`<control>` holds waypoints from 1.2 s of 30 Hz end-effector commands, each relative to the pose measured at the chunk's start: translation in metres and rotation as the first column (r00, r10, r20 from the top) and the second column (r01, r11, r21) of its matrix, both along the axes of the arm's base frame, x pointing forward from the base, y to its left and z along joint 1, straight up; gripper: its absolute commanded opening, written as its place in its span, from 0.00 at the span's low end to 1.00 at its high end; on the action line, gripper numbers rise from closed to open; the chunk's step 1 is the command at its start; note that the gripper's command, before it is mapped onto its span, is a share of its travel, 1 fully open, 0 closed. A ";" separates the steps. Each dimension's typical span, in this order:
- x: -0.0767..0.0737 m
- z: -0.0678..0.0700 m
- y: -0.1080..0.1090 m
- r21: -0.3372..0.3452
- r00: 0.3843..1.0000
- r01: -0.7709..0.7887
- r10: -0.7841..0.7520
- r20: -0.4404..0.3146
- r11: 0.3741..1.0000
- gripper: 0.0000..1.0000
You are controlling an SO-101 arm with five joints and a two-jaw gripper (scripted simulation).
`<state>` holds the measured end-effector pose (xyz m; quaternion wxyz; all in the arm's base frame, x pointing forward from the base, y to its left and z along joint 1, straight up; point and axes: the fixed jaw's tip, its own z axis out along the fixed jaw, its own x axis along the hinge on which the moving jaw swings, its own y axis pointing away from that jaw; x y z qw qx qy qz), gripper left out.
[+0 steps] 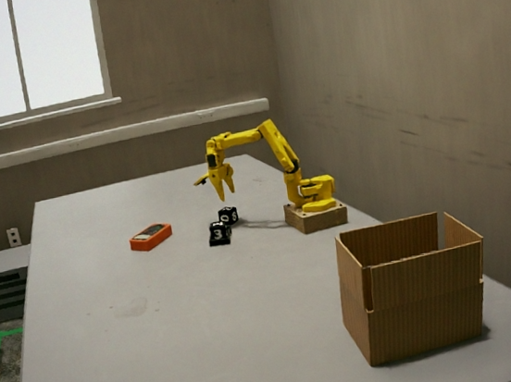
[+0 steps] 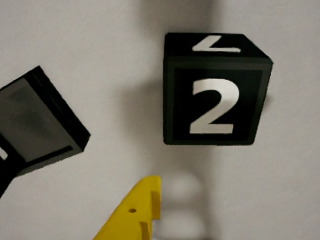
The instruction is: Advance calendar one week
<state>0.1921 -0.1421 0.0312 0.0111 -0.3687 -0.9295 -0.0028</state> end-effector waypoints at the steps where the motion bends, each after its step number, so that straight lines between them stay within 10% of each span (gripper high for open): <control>1: 0.003 0.006 0.001 -0.013 1.000 -0.002 0.002 0.019 1.000 0.36; 24: 0.014 0.109 -0.008 -0.288 0.926 0.055 0.059 0.372 0.956 0.35; 36: 0.014 0.116 -0.008 -0.305 0.918 0.060 0.068 0.391 0.951 0.35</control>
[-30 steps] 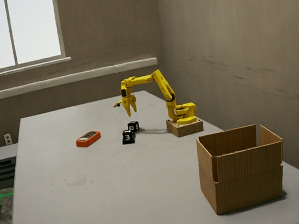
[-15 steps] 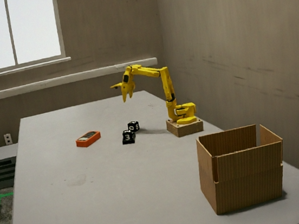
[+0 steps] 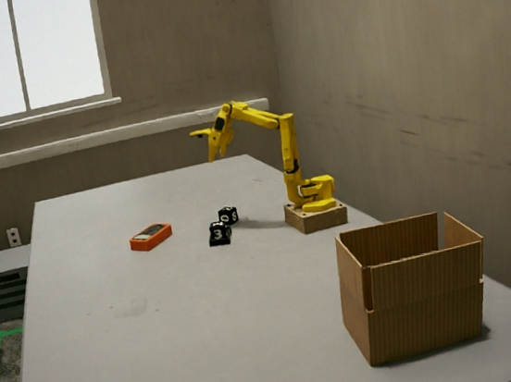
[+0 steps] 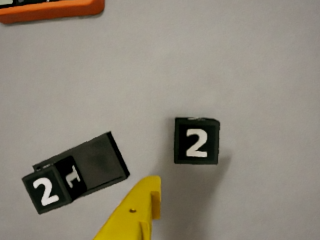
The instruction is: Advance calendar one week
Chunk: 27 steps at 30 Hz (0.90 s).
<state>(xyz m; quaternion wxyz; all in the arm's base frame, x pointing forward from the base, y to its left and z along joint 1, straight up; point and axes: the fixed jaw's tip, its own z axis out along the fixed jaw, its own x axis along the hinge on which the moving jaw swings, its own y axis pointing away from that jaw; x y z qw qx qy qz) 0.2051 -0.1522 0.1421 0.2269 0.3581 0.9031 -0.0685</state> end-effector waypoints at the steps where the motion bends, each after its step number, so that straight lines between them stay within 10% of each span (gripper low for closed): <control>1: 0.001 0.005 0.002 -0.009 1.000 -0.006 0.007 0.015 1.000 0.35; 27: -0.004 -0.004 0.001 -0.150 0.910 -0.406 0.384 -0.155 0.902 0.35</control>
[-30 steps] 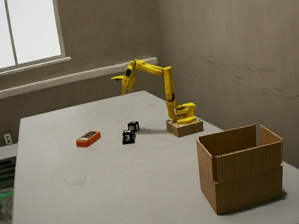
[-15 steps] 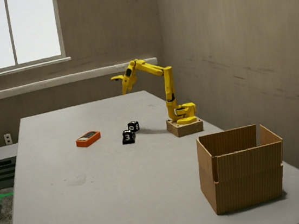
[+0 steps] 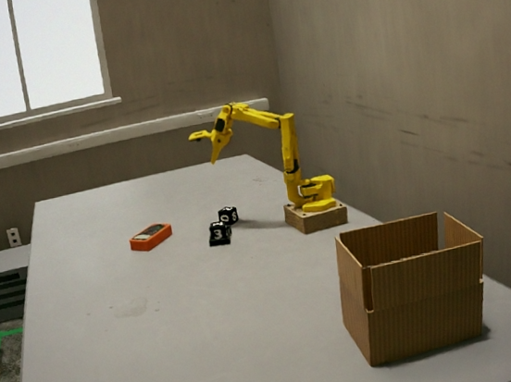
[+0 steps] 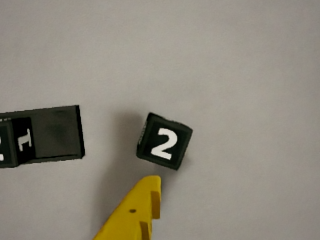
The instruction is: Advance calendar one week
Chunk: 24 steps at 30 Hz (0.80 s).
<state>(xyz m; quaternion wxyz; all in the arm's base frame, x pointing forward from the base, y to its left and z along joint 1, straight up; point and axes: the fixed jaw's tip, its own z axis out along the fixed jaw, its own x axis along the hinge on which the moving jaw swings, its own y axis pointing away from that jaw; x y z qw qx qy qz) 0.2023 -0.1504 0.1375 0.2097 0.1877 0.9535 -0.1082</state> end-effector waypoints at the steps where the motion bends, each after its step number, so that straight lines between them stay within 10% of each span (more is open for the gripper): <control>1: -0.002 0.000 -0.001 -0.060 0.993 -0.118 0.116 -0.028 0.991 0.35; 24: -0.012 -0.013 -0.005 -0.203 0.713 -0.694 0.620 -0.327 0.691 0.35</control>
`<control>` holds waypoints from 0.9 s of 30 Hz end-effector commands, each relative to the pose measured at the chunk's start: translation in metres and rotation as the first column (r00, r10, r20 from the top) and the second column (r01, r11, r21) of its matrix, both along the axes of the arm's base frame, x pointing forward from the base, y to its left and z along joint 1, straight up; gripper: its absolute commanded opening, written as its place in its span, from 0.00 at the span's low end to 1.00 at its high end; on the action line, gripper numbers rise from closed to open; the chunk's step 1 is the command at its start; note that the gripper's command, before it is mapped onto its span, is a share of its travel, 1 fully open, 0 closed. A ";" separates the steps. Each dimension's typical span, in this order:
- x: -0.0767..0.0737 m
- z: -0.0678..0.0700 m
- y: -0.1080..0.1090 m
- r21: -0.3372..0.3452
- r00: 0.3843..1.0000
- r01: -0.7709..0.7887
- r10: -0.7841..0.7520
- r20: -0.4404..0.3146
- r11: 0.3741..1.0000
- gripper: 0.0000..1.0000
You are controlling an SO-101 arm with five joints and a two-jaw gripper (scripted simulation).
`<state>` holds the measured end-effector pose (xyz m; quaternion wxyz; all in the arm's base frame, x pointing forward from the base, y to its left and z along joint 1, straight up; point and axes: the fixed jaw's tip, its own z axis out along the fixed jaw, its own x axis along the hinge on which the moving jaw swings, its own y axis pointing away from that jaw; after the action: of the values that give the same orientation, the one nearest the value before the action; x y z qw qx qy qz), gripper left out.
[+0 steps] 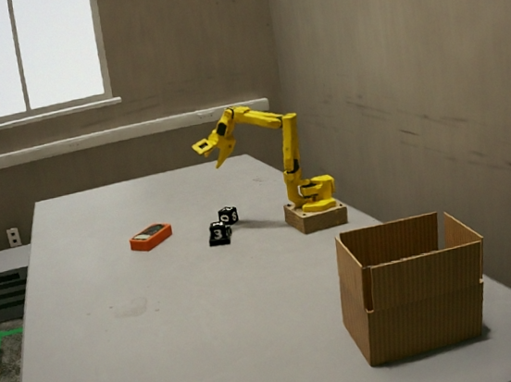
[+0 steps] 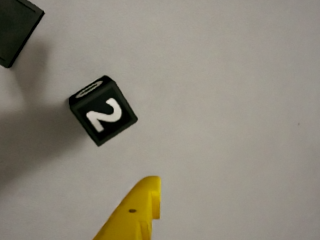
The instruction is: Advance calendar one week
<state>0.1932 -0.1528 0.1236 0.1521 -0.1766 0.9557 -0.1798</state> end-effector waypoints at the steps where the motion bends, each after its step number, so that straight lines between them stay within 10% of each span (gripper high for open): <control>1: -0.003 0.000 -0.003 -0.058 0.994 -0.105 0.103 -0.026 0.993 0.35; 27: -0.008 -0.006 -0.005 -0.150 0.916 -0.392 0.370 -0.156 0.908 0.35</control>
<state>0.1876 -0.1568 0.1171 0.1085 -0.3839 0.8911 -0.2162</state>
